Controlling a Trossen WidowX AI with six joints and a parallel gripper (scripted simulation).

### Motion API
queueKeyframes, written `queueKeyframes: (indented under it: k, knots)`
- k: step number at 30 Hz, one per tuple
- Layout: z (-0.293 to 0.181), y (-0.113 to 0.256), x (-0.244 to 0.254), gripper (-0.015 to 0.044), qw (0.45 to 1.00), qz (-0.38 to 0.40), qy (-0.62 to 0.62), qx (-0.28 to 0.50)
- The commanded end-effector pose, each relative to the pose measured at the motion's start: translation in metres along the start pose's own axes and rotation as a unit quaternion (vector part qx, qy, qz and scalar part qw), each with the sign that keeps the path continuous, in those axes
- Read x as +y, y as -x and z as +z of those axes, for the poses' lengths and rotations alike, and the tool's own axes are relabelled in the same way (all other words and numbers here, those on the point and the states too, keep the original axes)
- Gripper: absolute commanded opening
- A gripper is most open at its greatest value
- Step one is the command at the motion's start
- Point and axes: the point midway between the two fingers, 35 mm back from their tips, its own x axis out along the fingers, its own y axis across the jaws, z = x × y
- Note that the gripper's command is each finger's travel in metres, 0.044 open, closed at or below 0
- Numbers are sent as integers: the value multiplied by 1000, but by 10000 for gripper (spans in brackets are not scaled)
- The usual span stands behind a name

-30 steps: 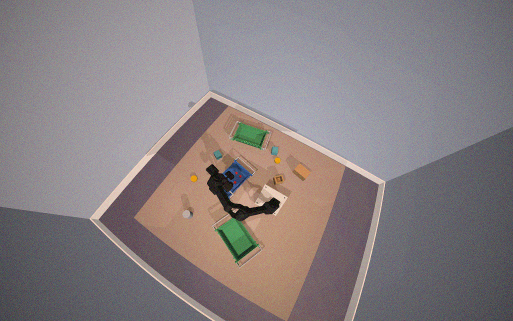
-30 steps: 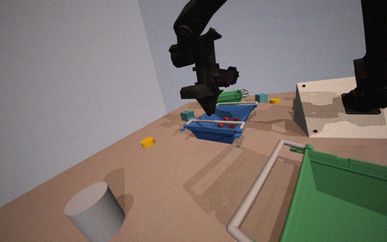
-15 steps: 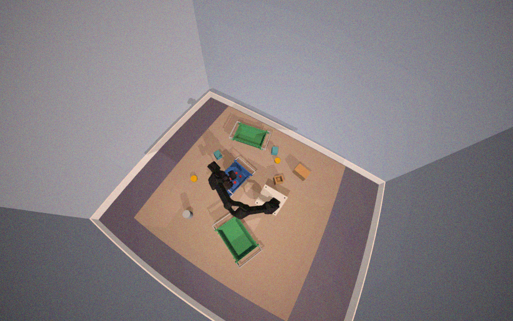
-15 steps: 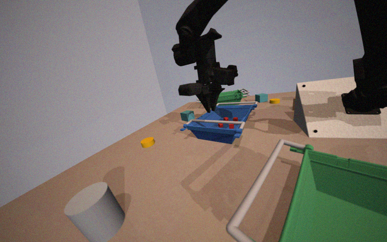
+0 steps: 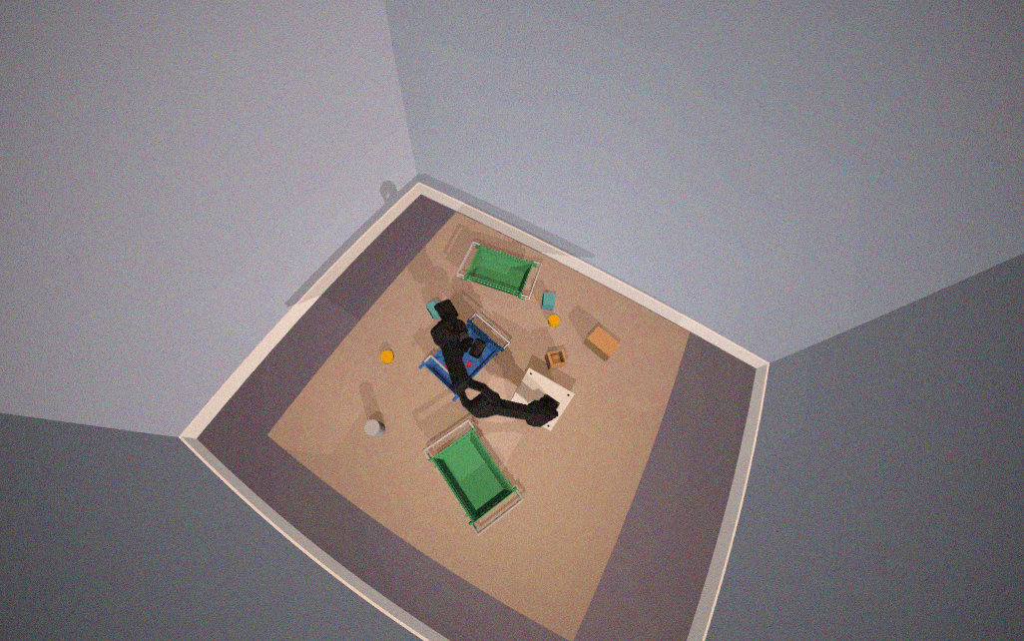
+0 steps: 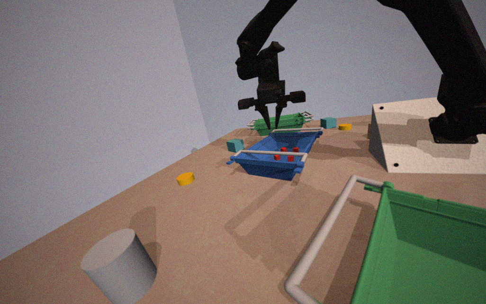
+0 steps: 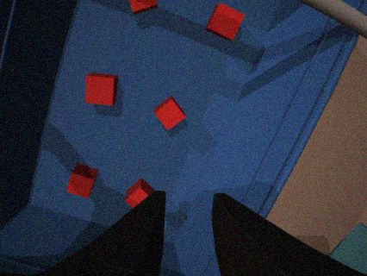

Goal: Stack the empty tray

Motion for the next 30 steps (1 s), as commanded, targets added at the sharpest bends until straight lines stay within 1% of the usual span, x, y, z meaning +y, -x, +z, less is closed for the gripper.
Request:
queueKeyframes:
  k: [1, 4, 8, 13, 17, 18, 30]
  knots:
    - [-66, -2, 24, 86, 922, 13, -387, 5]
    - [-81, -2, 31, 86, 880, 15, -474, 6]
    - [-100, -3, 40, 86, 811, 17, -584, 7]
    - [-123, -5, 54, 86, 706, 22, -707, 8]
    - [-140, -6, 65, 86, 611, 26, -791, 9]
    - [-142, -6, 67, 86, 598, 26, -801, 10]
    - [-142, -6, 67, 86, 596, 26, -803, 10]
